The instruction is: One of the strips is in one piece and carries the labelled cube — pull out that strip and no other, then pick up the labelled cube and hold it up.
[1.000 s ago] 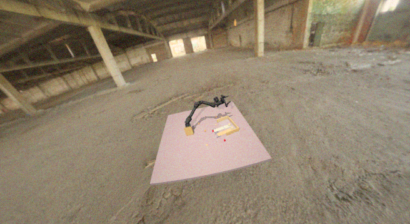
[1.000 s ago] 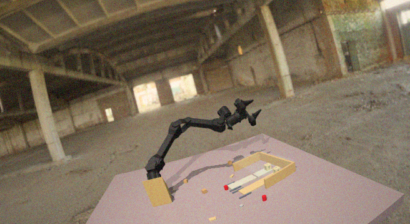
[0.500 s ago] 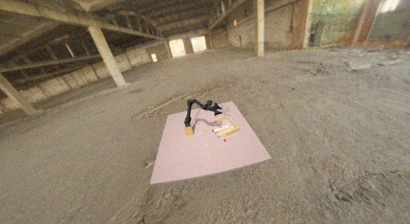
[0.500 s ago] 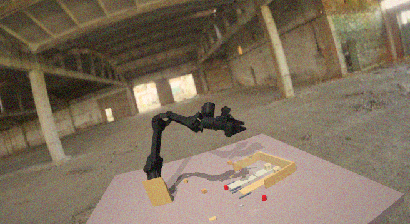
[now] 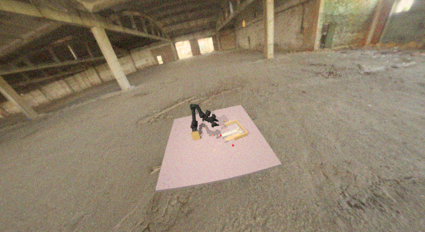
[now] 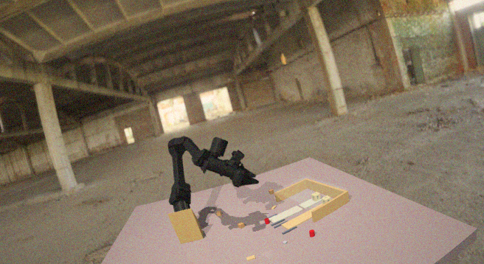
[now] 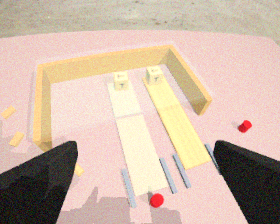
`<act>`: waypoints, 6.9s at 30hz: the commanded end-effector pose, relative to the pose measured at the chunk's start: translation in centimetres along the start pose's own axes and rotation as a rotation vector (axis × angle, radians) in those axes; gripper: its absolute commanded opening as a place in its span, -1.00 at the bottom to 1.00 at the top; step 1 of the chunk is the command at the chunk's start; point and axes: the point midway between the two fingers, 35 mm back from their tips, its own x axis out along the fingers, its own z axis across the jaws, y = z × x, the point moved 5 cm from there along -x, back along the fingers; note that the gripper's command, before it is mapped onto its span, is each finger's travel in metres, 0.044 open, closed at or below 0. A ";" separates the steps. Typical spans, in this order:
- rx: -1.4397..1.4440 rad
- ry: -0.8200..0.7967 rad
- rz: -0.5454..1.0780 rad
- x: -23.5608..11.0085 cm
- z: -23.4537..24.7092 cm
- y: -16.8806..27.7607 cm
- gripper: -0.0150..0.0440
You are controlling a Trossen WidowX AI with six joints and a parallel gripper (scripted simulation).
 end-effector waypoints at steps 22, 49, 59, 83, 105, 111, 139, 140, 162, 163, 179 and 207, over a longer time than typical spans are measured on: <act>-0.181 0.016 0.537 11.1 -7.0 -4.4 -0.49; -0.273 -0.129 0.936 17.6 -10.1 -0.3 -0.49; -0.273 -0.129 0.936 18.7 -10.2 1.0 -0.49; -0.272 -0.132 0.936 20.9 -10.3 4.1 -0.49; -0.272 -0.132 0.936 21.0 -10.3 4.2 -0.49; -0.272 -0.132 0.936 21.1 -10.4 4.3 -0.49; -0.272 -0.132 0.936 21.5 -10.5 4.3 -0.49; -0.272 -0.132 0.936 21.5 -10.5 4.3 -0.49; -0.272 -0.132 0.937 20.1 -11.2 5.4 -0.49; -0.272 -0.132 0.937 20.0 -11.2 5.5 -0.49; -0.271 -0.131 0.937 18.1 -12.0 7.0 -0.49; -0.271 -0.130 0.938 14.8 -13.2 9.4 -0.49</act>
